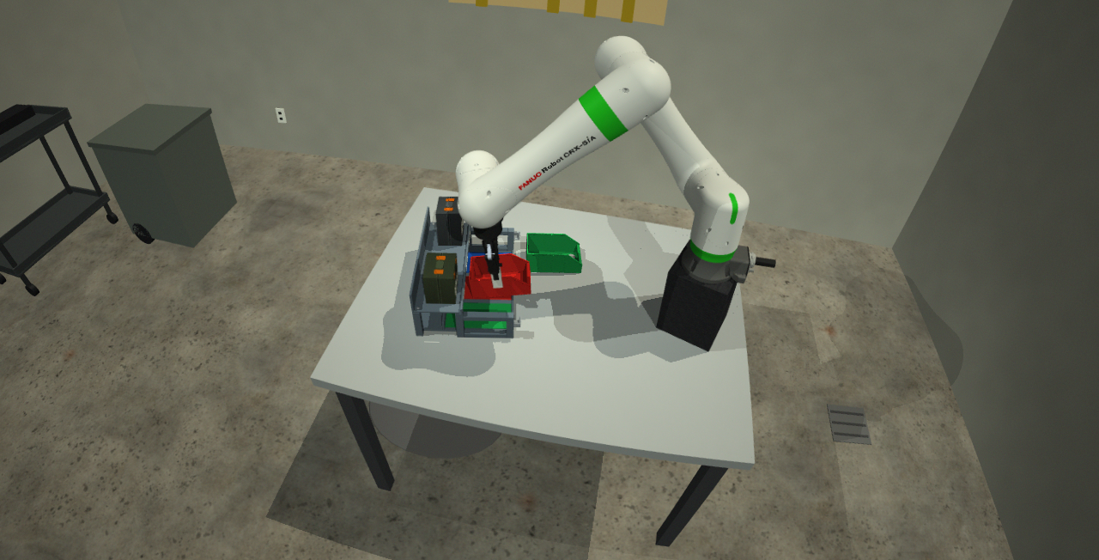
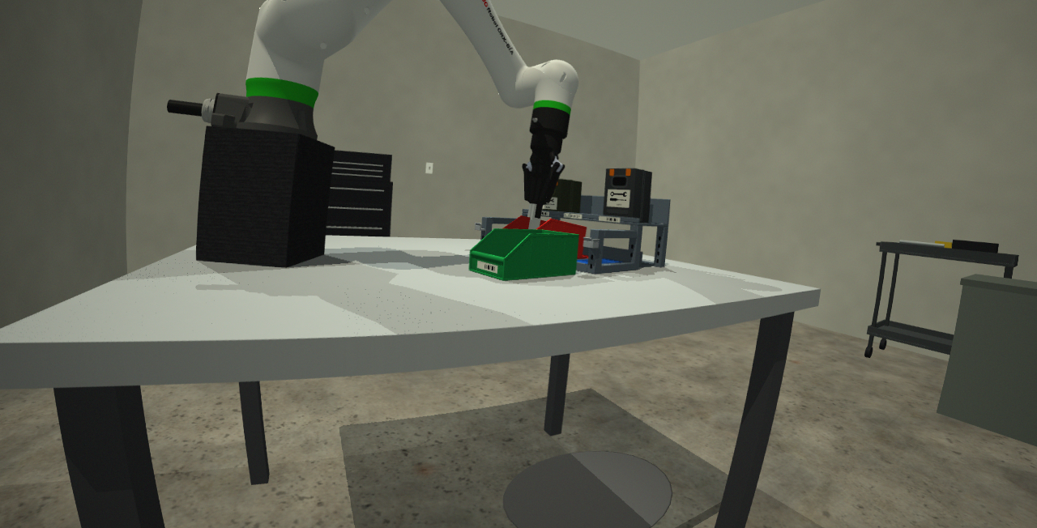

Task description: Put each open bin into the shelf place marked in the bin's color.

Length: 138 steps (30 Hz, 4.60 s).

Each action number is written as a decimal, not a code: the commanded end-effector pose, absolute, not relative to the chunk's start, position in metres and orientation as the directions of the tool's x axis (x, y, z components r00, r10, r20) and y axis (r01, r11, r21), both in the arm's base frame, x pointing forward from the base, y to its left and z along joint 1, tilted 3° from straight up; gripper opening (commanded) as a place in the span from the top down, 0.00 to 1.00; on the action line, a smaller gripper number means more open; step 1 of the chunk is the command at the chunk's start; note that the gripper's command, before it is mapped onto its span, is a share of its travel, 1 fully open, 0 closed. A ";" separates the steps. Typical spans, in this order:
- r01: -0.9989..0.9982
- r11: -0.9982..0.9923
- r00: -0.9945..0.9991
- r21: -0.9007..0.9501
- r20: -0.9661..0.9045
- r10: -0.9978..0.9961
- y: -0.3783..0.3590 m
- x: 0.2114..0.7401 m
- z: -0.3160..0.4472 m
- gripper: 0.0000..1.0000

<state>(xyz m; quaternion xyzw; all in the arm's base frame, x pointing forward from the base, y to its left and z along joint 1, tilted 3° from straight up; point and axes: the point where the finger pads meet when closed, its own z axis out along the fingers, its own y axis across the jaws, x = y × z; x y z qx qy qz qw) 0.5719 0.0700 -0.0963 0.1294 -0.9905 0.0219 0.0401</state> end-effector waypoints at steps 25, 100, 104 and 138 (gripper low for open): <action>-0.258 0.966 -0.964 -0.033 0.082 -0.255 0.070 0.574 -0.096 1.00; -0.258 0.966 -0.965 -0.033 0.051 -0.256 0.070 0.573 -0.098 0.94; -0.258 0.966 -0.965 -0.033 0.051 -0.256 0.070 0.573 -0.098 0.94; -0.258 0.966 -0.965 -0.033 0.051 -0.256 0.070 0.572 -0.093 0.94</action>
